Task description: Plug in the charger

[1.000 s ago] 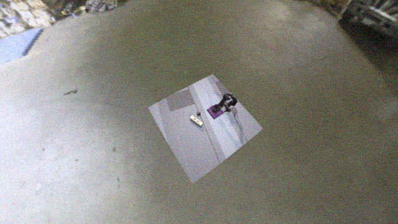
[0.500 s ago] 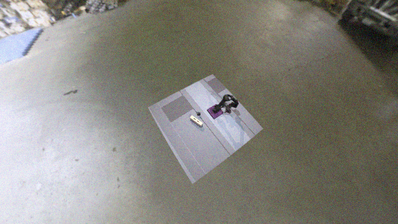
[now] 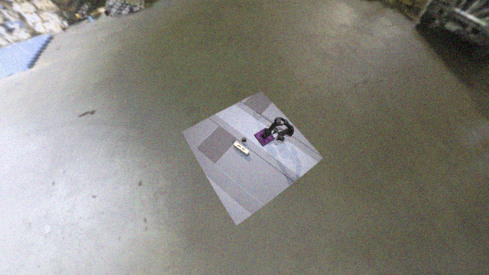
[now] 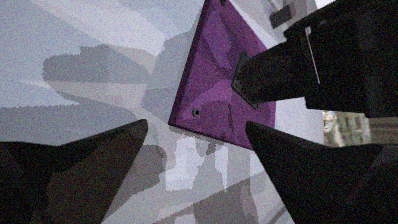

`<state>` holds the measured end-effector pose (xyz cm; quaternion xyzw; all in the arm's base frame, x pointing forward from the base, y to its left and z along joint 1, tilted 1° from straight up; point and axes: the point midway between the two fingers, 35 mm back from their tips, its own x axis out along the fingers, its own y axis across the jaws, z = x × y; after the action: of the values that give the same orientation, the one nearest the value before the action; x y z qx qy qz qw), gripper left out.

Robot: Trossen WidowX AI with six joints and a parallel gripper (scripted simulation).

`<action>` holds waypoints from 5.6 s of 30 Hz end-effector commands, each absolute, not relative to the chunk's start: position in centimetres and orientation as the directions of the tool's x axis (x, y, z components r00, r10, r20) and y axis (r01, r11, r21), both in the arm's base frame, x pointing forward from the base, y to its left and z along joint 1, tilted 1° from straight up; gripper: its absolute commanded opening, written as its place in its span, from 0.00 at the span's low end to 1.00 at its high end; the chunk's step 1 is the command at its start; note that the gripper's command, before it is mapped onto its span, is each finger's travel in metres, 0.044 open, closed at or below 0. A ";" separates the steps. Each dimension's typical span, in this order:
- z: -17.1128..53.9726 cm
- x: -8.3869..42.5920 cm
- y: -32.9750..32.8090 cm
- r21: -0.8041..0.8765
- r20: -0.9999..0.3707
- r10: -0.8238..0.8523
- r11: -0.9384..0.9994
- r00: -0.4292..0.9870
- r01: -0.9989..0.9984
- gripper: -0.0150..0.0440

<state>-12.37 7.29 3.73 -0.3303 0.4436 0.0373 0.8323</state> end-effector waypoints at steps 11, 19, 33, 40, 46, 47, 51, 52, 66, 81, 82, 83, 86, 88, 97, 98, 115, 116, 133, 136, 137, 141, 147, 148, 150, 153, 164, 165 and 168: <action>3.8 -11.7 9.2 -0.518 -0.798 -0.324 0.800 0.508 -0.302 1.00; 3.8 -11.1 10.3 -0.512 -0.814 -0.368 0.820 0.448 -0.257 1.00; 3.9 -9.4 12.5 -0.516 -0.831 -0.417 0.825 0.368 -0.231 1.00; 4.0 -8.4 13.5 -0.513 -0.841 -0.432 0.829 0.325 -0.225 1.00; 4.0 -7.5 14.4 -0.508 -0.849 -0.442 0.833 0.288 -0.219 1.00; 4.1 -7.4 14.5 -0.507 -0.851 -0.444 0.834 0.282 -0.218 1.00; 4.1 -6.8 15.0 -0.503 -0.856 -0.450 0.838 0.254 -0.211 1.00; 4.1 -6.6 15.1 -0.502 -0.858 -0.451 0.839 0.247 -0.210 1.00; 4.1 -4.0 17.0 -0.455 -0.887 -0.432 0.876 0.161 -0.158 1.00; 4.3 -0.9 18.2 -0.427 -0.904 -0.421 0.896 0.070 -0.124 1.00; 4.3 -0.7 18.3 -0.425 -0.905 -0.420 0.897 0.065 -0.122 1.00; 4.3 -0.5 18.3 -0.422 -0.906 -0.418 0.899 0.059 -0.120 1.00; 4.4 0.2 18.5 -0.415 -0.910 -0.413 0.903 0.042 -0.112 1.00; 4.4 0.6 18.6 -0.411 -0.912 -0.410 0.905 0.031 -0.107 1.00; 4.6 2.7 18.8 -0.387 -0.921 -0.390 0.918 -0.016 -0.083 1.00; 4.6 2.9 18.8 -0.385 -0.922 -0.387 0.920 -0.021 -0.081 1.00; 5.0 7.0 18.6 -0.334 -0.938 -0.335 0.942 -0.095 -0.028 1.00; 5.0 7.3 18.6 -0.330 -0.938 -0.331 0.944 -0.099 -0.025 1.00; 5.4 11.3 17.4 -0.274 -0.952 -0.264 0.961 -0.152 0.047 1.00; 5.5 12.0 17.1 -0.264 -0.955 -0.251 0.962 -0.160 0.064 1.00; 5.6 12.2 17.0 -0.260 -0.955 -0.247 0.963 -0.163 0.069 1.00; 5.7 13.1 16.5 -0.246 -0.958 -0.228 0.965 -0.173 0.087 1.00; 5.9 14.3 15.8 -0.223 -0.962 -0.199 0.968 -0.186 0.115 1.00; 5.9 14.5 15.6 -0.219 -0.963 -0.195 0.969 -0.187 0.119 1.00; 6.0 14.9 15.3 -0.211 -0.964 -0.185 0.969 -0.188 0.127 1.00; 6.2 15.6 14.8 -0.199 -0.967 -0.171 0.970 -0.190 0.139 1.00; 6.6 17.9 12.9 -0.160 -0.974 -0.124 0.970 -0.191 0.182 1.00; 6.6 18.1 12.8 -0.156 -0.974 -0.120 0.970 -0.190 0.185 1.00; 6.7 18.7 12.2 -0.146 -0.976 -0.108 0.970 -0.189 0.196 1.00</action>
<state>18.07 12.57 6.56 0.0206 0.7618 -0.1251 0.6352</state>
